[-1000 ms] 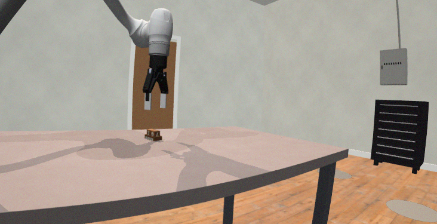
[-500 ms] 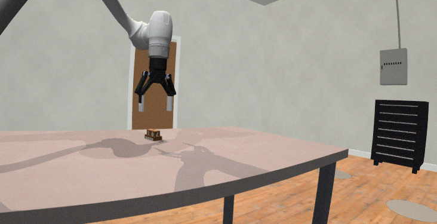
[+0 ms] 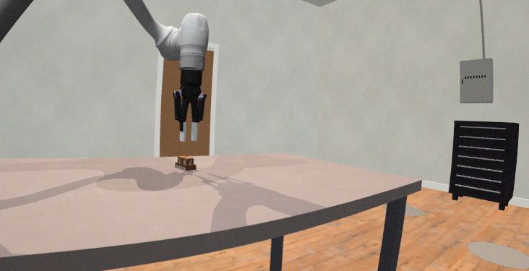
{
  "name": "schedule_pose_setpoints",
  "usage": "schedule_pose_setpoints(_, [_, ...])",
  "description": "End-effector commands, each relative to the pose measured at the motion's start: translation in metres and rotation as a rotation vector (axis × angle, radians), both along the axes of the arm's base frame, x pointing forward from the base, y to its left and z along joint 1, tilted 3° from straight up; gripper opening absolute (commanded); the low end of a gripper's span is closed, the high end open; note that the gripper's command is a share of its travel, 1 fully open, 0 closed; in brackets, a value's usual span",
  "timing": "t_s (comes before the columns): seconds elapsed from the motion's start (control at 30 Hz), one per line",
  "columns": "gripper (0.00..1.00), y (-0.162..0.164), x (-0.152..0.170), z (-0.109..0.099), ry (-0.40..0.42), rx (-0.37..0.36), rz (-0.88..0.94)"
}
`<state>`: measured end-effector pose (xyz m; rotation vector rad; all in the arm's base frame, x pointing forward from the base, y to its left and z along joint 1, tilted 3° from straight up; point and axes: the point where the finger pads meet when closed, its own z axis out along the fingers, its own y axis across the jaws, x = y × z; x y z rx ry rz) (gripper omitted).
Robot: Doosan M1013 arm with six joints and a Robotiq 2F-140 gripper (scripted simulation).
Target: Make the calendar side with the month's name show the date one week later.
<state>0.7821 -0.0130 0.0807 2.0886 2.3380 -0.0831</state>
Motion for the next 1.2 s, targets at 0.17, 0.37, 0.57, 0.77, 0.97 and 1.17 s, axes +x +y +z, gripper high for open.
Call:
schedule_pose_setpoints(0.17, [0.35,0.0000,0.0000,0.0002,0.000,0.000,0.000])
schedule_pose_setpoints(0.37, [0.35,0.0000,0.0000,0.0002,0.000,0.000,0.000])
schedule_pose_setpoints(0.57, [0.35,0.0000,0.0000,0.0002,0.000,0.000,0.000])
schedule_pose_setpoints(0.77, [0.35,0.0000,0.0000,-0.0001,0.000,0.000,0.000])
schedule_pose_setpoints(0.97, [0.35,0.0000,-0.0001,-0.0012,0.000,0.000,0.000])
schedule_pose_setpoints(1.17, [0.35,-0.0001,-0.0002,-0.0052,0.000,0.000,0.000])
